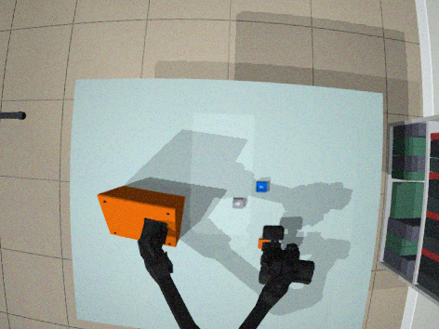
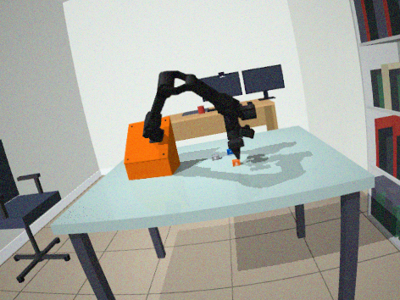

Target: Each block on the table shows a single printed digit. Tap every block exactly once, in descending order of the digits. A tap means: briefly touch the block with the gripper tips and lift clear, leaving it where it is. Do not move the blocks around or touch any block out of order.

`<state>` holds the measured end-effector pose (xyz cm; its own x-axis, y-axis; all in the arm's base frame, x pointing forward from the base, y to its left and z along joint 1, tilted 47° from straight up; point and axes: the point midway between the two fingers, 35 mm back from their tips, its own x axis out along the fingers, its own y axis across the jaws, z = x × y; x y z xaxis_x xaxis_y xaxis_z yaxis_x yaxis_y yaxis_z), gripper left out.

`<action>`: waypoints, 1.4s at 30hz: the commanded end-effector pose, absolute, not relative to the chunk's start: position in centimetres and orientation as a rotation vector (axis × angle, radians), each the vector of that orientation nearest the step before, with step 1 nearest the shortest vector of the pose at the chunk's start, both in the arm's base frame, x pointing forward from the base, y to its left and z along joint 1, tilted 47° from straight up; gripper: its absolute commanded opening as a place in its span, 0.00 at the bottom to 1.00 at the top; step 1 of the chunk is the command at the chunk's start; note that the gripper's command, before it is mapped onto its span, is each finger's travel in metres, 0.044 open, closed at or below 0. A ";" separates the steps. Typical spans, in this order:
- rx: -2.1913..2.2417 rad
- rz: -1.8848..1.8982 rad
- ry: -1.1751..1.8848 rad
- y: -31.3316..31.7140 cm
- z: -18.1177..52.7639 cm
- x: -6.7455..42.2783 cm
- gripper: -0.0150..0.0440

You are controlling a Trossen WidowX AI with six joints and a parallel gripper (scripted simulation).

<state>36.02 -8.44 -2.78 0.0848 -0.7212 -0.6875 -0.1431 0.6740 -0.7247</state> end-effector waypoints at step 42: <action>-0.768 -0.488 1.469 7.2 -5.8 23.3 0.29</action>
<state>27.09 6.43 -3.56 0.0877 -0.7002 -0.7086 -0.1616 0.6919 -0.7037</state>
